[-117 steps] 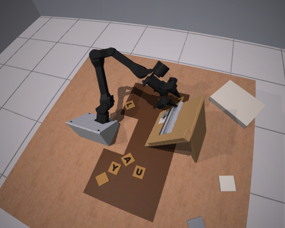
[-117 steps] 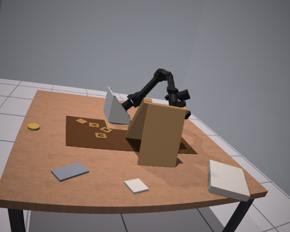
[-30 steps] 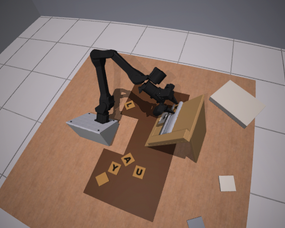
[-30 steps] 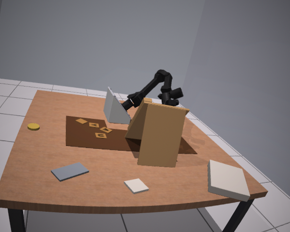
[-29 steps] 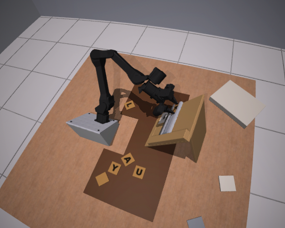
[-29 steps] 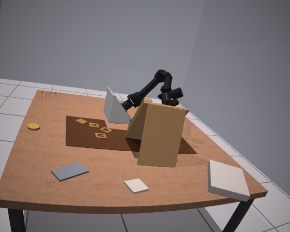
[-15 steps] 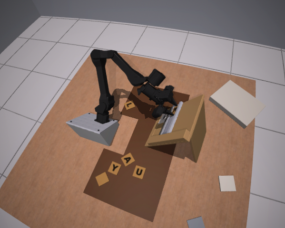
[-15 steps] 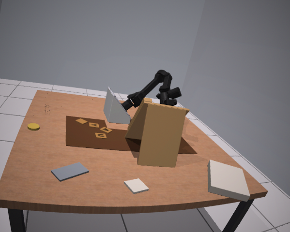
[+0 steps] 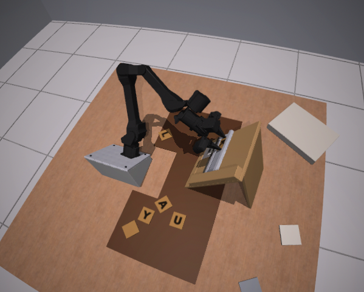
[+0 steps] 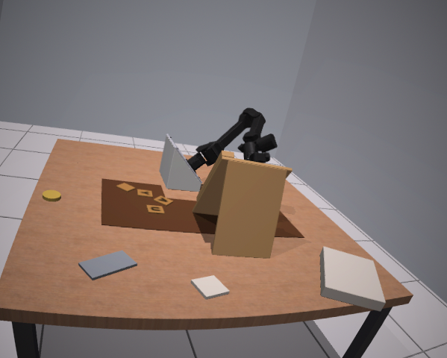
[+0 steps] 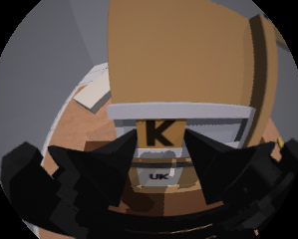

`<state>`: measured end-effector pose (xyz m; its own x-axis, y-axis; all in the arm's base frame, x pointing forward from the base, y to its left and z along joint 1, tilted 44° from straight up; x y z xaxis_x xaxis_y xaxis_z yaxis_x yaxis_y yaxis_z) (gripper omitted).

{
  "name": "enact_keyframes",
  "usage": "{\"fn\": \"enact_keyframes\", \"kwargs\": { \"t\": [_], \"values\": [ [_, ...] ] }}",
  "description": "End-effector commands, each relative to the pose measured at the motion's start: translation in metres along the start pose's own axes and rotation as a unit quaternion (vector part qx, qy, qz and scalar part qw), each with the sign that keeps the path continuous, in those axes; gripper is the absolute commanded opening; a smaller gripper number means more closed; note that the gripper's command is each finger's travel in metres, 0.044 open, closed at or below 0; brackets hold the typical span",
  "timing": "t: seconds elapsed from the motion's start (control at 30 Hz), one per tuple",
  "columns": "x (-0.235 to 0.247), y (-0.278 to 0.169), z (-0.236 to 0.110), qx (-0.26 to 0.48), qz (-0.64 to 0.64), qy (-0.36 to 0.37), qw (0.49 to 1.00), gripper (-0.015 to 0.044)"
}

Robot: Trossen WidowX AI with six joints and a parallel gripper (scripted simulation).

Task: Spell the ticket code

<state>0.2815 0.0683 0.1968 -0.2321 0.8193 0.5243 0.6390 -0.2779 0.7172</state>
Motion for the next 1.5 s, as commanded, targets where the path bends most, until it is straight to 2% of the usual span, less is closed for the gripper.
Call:
{"fn": "enact_keyframes", "kwargs": {
  "t": [0.0, 1.47],
  "values": [
    [-0.004, -0.002, 0.0, 0.002, -0.002, 0.0, 1.0, 0.0],
    [-0.035, -0.01, 0.0, 0.002, -0.002, 0.0, 1.0, 0.0]
  ]
}}
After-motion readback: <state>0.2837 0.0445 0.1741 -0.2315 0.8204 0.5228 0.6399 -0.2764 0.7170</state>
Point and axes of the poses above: the point midway between the two fingers, 35 mm back from their tips, its own z axis out along the fingers, its own x axis across the jaws, y = z × x, the point moved 8 cm from there along -z, back along the fingers, and after that the axes turned 15 degrees about -z, right-handed, at the moved point
